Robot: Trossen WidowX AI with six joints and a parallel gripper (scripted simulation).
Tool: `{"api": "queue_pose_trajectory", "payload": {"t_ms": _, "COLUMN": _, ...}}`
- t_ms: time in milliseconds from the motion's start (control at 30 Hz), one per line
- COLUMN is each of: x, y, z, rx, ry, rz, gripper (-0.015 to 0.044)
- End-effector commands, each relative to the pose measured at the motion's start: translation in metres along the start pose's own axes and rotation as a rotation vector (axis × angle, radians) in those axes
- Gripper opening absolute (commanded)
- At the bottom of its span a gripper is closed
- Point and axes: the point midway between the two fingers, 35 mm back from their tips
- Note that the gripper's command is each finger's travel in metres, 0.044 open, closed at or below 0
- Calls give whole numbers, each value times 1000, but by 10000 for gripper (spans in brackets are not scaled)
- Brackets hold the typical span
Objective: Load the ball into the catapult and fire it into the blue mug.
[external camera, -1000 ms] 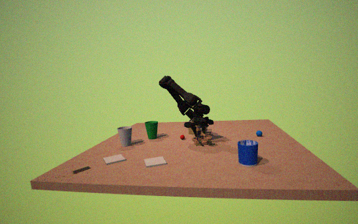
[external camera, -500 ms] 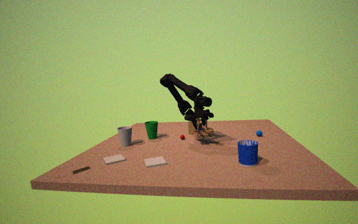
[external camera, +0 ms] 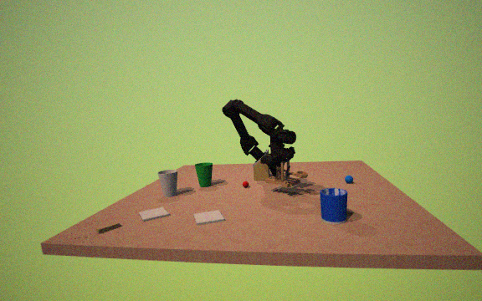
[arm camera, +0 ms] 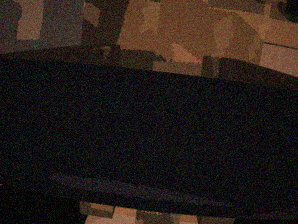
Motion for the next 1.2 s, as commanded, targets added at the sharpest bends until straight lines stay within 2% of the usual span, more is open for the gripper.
{"api": "queue_pose_trajectory", "payload": {"t_ms": 0, "x": 4, "y": -3, "z": -18, "rx": 118, "ry": -16, "rz": 3, "gripper": 0}}
{"api": "queue_pose_trajectory", "payload": {"t_ms": 367, "x": 1, "y": -16, "z": -59, "rx": 463, "ry": -15, "rz": 8, "gripper": 0}}
{"api": "queue_pose_trajectory", "payload": {"t_ms": 1167, "x": -28, "y": -21, "z": -62, "rx": 468, "ry": -14, "rz": 9, "gripper": 0}}
Point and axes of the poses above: the point midway between the two fingers, 35 mm back from their tips, its own x axis back along the fingers, its own y axis across the jaws, z = x × y, and after that the axes turned 4 degrees about -x, right-handed
